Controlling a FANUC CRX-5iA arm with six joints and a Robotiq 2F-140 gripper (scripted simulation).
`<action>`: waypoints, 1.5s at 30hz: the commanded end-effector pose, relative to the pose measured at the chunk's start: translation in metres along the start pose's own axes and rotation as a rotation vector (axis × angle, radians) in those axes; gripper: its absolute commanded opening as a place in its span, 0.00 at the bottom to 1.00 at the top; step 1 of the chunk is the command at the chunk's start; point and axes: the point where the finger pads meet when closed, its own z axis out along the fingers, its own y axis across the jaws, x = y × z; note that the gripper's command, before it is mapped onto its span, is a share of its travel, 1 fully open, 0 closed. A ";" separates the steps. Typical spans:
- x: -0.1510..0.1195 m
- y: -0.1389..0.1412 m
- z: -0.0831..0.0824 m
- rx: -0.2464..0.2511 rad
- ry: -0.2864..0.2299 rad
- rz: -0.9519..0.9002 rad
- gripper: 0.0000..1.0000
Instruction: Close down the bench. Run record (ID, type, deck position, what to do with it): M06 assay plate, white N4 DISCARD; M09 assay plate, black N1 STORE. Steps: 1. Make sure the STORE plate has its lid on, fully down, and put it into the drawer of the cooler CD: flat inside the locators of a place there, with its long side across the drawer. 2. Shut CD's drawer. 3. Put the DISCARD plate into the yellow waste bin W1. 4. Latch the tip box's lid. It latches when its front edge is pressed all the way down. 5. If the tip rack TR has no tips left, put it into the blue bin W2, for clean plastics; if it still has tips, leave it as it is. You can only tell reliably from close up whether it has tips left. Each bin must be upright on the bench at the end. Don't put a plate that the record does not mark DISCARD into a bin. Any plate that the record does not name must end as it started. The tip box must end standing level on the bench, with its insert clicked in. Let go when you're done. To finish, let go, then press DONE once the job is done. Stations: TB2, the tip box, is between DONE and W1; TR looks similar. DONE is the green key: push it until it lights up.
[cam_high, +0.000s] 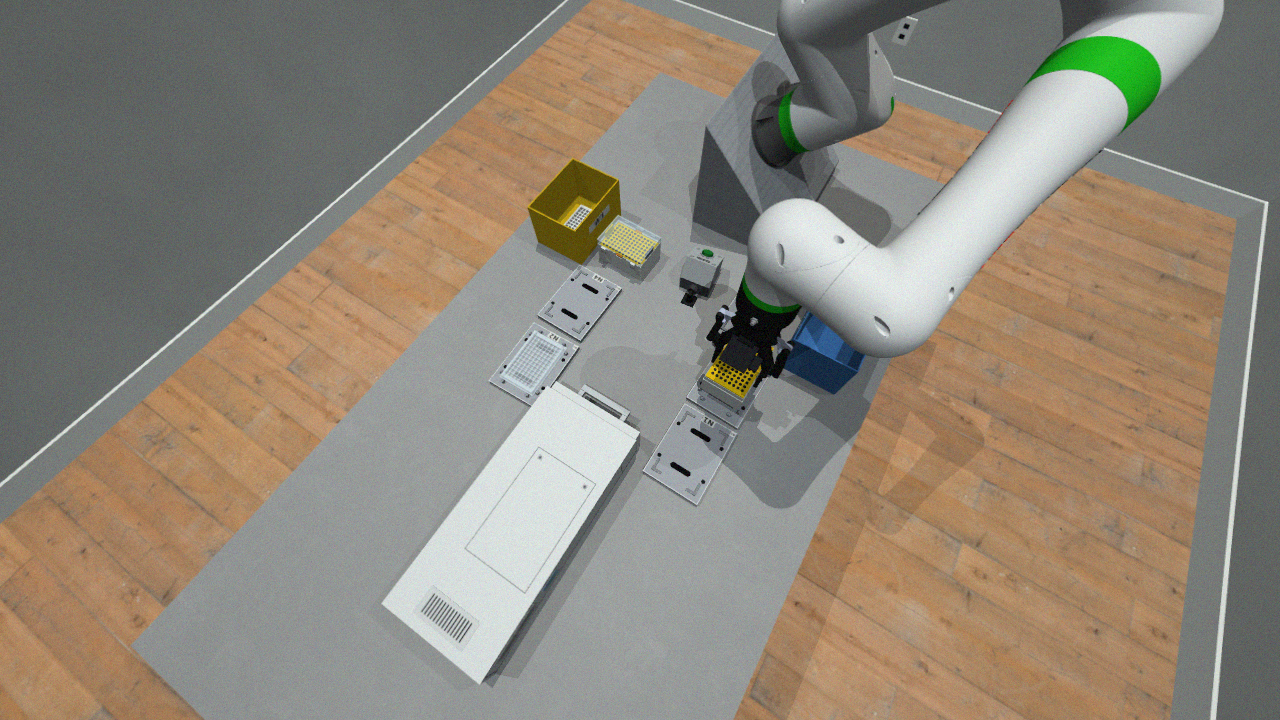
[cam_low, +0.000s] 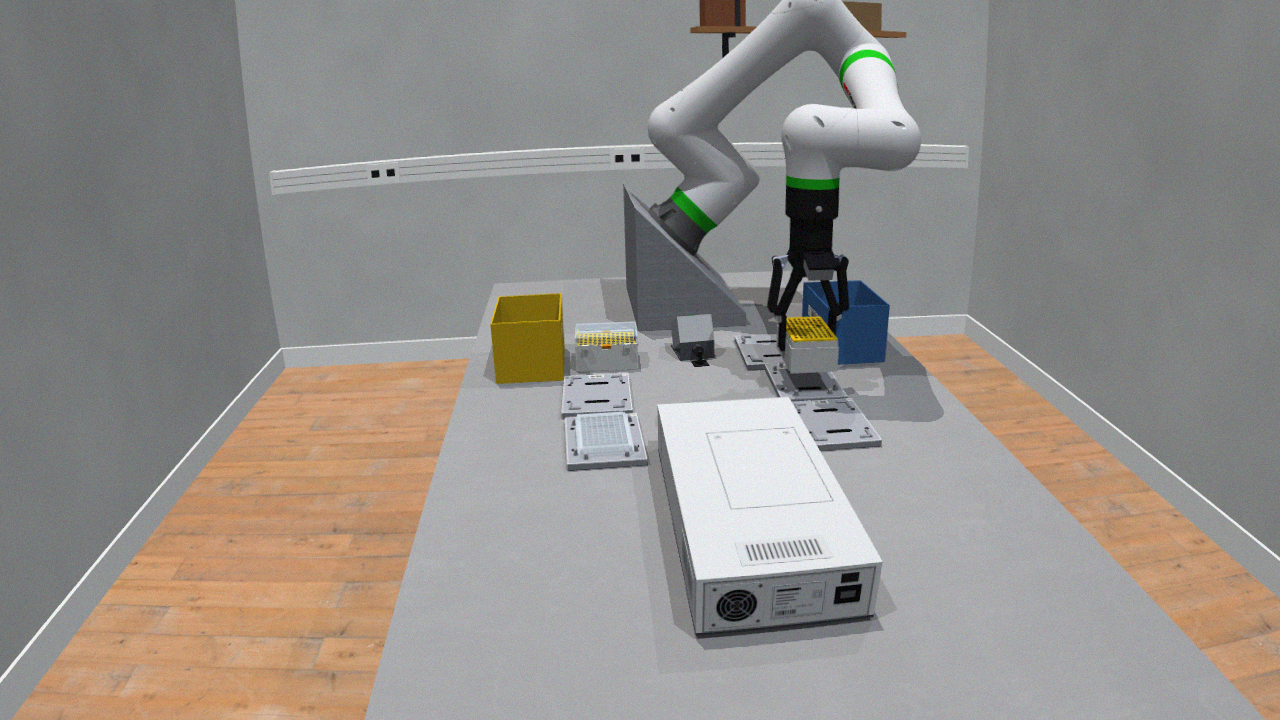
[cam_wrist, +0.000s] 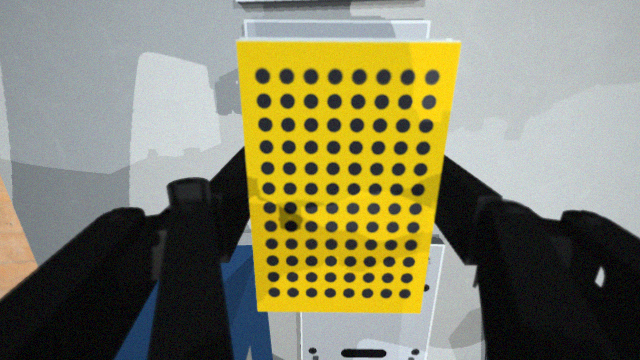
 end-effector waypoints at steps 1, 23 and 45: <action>0.001 0.000 -0.006 0.000 0.002 0.000 0.10; 0.001 0.000 -0.030 -0.001 0.002 0.000 0.10; 0.000 0.000 -0.056 -0.001 0.002 0.000 0.10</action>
